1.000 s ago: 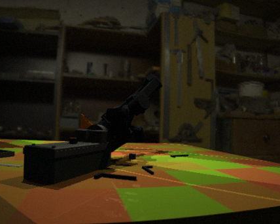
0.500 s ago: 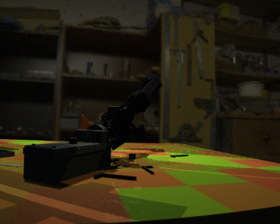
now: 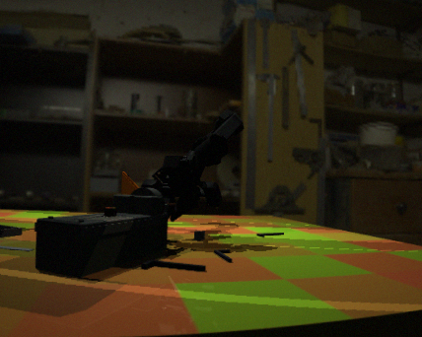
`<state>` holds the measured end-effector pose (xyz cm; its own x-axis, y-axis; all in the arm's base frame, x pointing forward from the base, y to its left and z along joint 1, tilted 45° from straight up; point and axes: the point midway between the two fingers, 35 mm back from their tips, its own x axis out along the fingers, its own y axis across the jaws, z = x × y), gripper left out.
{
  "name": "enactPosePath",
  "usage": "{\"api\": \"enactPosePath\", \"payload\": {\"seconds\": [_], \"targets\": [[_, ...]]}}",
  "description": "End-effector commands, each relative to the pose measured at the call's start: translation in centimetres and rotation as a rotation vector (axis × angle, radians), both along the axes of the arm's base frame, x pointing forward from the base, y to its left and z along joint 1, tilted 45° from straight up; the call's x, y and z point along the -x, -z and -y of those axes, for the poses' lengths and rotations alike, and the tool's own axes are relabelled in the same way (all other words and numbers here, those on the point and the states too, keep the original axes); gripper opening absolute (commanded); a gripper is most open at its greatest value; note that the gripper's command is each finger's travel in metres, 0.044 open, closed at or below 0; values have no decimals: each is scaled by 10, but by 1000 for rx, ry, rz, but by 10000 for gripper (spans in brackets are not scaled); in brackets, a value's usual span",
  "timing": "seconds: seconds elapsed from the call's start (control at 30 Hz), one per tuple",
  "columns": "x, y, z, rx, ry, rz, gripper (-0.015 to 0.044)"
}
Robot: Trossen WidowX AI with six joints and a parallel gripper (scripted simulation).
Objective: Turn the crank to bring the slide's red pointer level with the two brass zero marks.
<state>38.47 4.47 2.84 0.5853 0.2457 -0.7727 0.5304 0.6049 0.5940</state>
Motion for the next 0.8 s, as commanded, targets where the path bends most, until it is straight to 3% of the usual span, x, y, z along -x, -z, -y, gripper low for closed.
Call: {"api": "enactPosePath", "payload": {"seconds": [0.0,0.77], "targets": [[0,-8,6,2,8,12,0],[7,-13,30,3,8,12,0]]}}
